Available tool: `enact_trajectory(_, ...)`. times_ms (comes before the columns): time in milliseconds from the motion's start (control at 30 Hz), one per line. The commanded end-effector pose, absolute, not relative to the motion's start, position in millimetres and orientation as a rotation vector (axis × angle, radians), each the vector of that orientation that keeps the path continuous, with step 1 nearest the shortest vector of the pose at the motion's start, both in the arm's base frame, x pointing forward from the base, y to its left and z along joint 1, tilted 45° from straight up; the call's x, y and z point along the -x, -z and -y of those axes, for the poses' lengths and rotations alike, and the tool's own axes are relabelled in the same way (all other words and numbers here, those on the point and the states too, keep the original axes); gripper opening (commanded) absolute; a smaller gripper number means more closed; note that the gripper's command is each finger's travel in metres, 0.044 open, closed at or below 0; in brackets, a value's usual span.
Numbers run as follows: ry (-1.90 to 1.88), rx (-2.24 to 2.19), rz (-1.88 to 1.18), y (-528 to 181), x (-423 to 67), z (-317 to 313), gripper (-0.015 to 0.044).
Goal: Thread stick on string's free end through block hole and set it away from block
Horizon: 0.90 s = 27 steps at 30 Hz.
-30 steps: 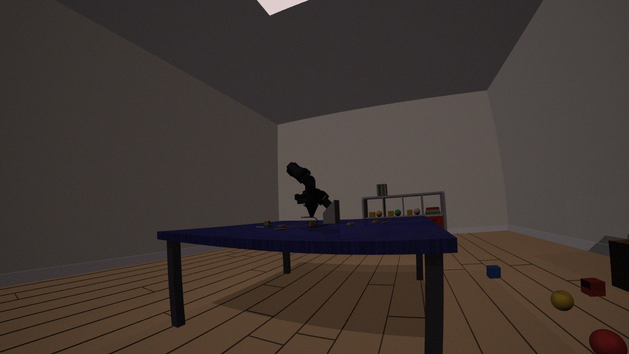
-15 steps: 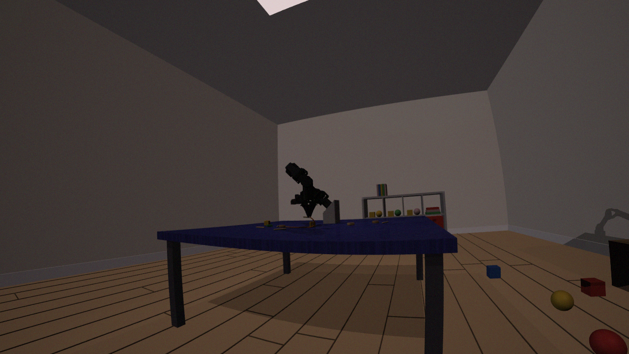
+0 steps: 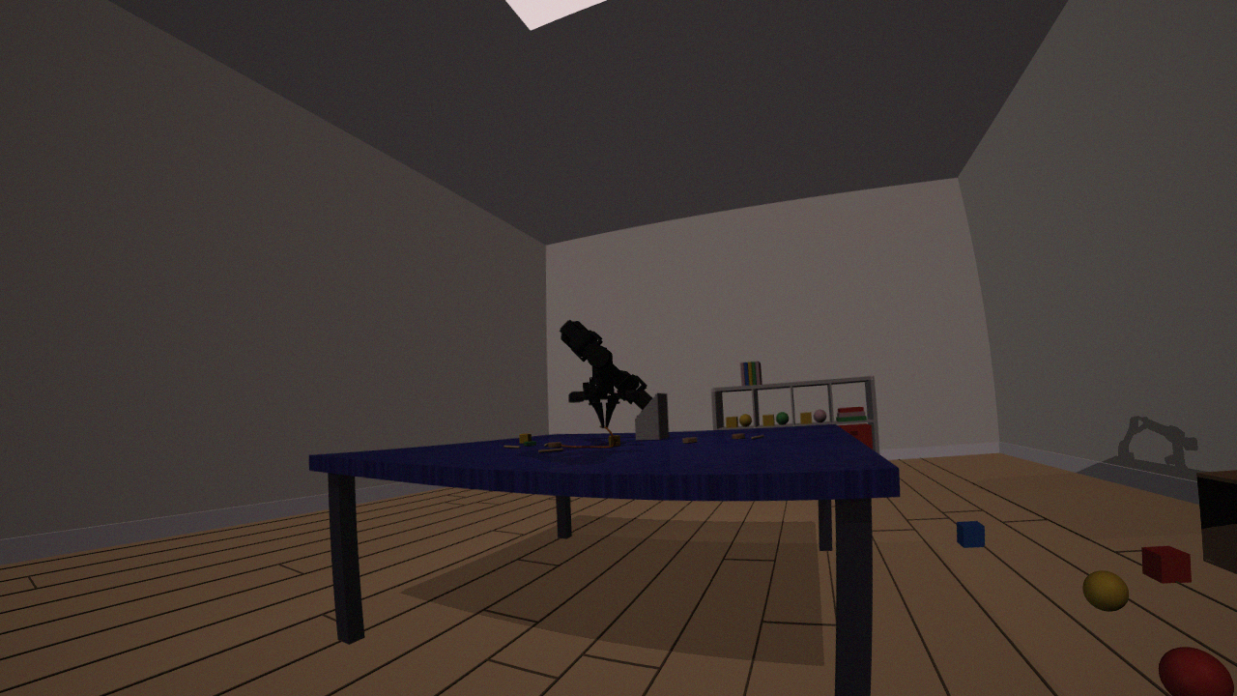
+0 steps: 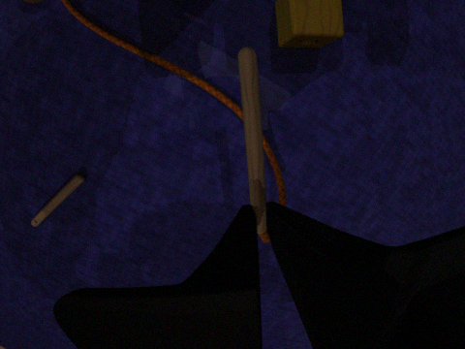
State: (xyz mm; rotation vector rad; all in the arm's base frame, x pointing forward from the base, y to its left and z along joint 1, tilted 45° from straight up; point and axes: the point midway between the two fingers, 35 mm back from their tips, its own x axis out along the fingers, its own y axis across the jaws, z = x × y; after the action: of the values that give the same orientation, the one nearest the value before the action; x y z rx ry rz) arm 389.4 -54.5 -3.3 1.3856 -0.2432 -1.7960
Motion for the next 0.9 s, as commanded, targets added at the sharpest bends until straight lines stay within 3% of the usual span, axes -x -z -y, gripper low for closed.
enact_trajectory(0, 1.793, -1.393, 0.255, 3, -394, 54, 0.0000)
enact_trajectory(867, 1.791, -1.396, 0.254, 13, -425, 43, 0.0000)
